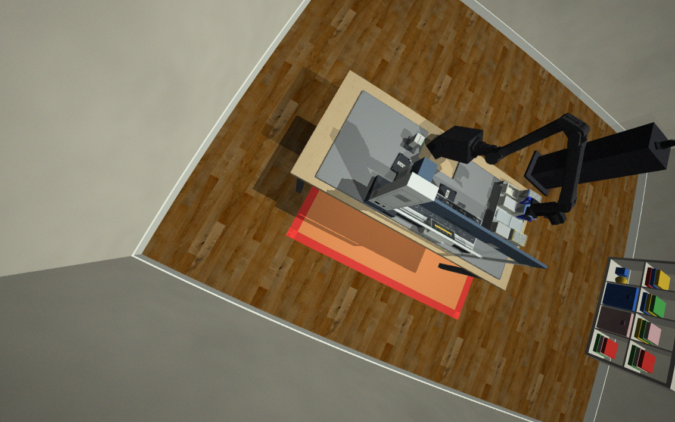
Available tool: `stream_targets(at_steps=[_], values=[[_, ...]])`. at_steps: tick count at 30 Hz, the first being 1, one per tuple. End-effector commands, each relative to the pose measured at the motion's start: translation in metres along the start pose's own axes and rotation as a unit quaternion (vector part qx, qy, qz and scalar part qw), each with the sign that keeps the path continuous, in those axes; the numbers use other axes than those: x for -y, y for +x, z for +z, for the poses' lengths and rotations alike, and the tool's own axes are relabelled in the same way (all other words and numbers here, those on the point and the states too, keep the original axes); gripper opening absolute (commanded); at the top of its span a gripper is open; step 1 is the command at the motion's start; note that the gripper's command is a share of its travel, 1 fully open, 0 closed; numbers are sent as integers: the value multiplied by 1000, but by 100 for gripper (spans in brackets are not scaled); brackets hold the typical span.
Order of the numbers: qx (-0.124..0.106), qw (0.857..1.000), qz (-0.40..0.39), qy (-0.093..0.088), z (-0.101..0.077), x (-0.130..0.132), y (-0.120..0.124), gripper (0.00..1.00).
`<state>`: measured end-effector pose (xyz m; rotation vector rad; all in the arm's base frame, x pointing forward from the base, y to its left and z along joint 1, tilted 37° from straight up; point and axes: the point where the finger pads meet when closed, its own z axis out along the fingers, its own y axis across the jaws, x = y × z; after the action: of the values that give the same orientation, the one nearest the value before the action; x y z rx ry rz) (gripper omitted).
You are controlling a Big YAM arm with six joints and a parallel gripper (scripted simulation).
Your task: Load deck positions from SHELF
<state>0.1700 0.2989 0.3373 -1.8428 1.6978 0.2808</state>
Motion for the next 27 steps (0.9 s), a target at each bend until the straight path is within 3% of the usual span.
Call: stream_targets(at_steps=[1, 2, 3, 15, 16, 17, 19, 20, 22, 27], values=[[11, 1000, -14, 2, -3, 3, -11, 100], [11, 1000, -14, 2, -3, 3, -11, 100], [22, 1000, -8, 17, -17, 21, -20, 100], [15, 1000, -10, 16, -17, 78, -14, 100], [12, 1000, -9, 13, -12, 76, -10, 100], [-2, 1000, -5, -2, 2, 66, 4, 100], [-2, 1000, -5, -2, 2, 66, 4, 100], [21, 999, -20, 13, -19, 63, -12, 100], [22, 999, -20, 13, -20, 63, -12, 100], [17, 1000, -7, 10, -16, 72, -43, 100]])
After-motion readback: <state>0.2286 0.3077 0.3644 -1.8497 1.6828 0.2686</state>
